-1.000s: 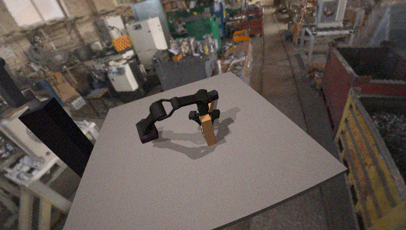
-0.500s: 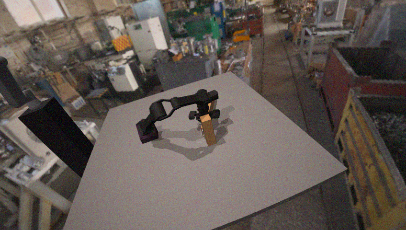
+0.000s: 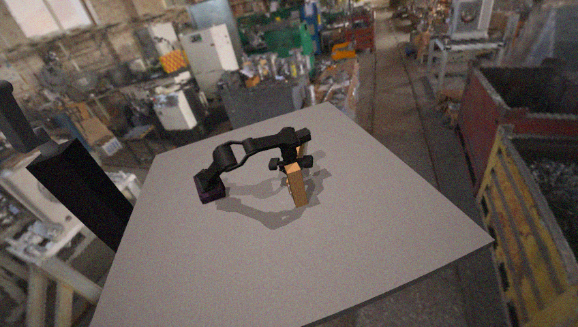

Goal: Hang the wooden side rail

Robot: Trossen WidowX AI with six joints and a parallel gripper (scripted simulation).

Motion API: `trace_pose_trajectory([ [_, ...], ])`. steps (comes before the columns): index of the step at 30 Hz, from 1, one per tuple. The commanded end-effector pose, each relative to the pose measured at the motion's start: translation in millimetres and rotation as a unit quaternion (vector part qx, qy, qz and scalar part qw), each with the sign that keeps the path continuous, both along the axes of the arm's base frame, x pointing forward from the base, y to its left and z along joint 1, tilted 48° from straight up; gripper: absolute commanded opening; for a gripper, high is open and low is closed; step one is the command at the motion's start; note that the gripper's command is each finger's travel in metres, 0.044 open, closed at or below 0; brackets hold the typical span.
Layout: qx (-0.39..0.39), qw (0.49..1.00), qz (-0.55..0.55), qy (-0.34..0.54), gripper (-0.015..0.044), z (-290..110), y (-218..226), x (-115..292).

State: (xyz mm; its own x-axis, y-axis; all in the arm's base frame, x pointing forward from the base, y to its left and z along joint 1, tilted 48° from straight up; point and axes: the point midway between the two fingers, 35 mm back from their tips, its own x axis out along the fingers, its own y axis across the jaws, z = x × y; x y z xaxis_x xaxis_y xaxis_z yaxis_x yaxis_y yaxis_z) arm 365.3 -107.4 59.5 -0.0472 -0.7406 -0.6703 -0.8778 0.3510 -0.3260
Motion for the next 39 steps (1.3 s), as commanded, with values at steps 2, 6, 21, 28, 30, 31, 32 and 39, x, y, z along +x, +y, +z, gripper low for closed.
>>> trace_pose_trajectory([
  [2, 0.0, 1.0, 0.02, 0.023, 0.0, -1, 1, 0],
  [6, 0.001, 0.999, 0.032, 0.036, 0.0, -2, 2, 0],
  [21, 0.004, 0.994, 0.075, 0.084, 0.0, -3, 3, -1],
  [28, 0.006, 0.99, 0.096, 0.106, 0.0, -4, 4, -2],
  [30, 0.006, 0.988, 0.101, 0.113, 0.0, -4, 4, -4],
  [31, 0.007, 0.988, 0.104, 0.116, 0.0, -4, 4, -5],
  [32, 0.007, 0.987, 0.107, 0.119, 0.0, -4, 4, -6],
  [39, 0.008, 0.982, 0.127, 0.142, 0.0, -5, 5, -13],
])
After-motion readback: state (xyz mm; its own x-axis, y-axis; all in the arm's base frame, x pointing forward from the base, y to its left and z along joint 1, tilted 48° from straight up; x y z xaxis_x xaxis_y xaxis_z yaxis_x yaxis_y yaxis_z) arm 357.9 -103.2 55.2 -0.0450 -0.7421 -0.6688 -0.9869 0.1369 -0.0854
